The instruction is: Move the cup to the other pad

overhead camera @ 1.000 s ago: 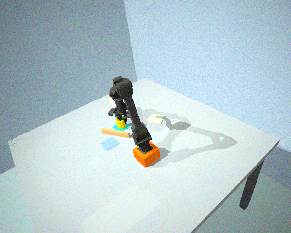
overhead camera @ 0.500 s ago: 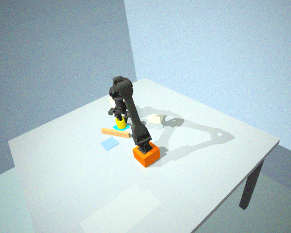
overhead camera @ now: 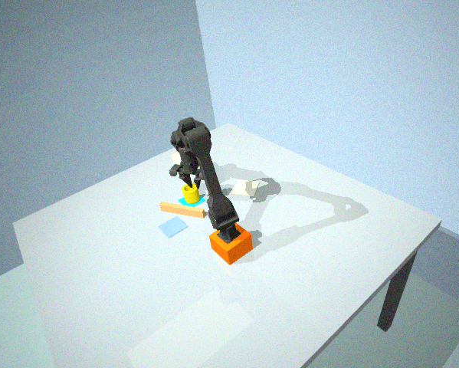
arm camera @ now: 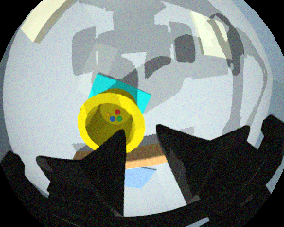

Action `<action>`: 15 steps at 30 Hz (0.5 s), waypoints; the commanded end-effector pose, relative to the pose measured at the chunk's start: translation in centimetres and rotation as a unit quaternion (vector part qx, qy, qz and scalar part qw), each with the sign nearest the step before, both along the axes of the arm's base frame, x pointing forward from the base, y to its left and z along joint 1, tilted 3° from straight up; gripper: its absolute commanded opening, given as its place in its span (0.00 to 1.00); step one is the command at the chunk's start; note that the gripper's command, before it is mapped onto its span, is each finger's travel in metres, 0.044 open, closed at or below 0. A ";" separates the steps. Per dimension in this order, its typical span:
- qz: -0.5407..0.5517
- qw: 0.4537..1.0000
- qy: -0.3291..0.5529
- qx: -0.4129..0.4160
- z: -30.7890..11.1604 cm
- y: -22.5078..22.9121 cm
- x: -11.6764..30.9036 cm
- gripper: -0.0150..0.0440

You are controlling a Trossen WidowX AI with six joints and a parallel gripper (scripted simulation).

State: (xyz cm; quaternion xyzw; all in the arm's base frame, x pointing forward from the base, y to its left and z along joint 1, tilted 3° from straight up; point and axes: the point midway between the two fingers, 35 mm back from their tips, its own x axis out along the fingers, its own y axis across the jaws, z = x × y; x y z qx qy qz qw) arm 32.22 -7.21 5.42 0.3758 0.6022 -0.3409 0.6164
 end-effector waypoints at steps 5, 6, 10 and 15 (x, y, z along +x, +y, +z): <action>0.001 1.000 -0.006 0.001 1.4 -0.1 -0.2 0.50; 0.001 1.000 -0.006 0.001 1.4 -0.1 -0.2 0.50; 0.000 1.000 -0.002 -0.001 1.0 -0.1 -0.3 0.64; 0.000 1.000 -0.002 -0.001 1.0 -0.1 -0.3 0.86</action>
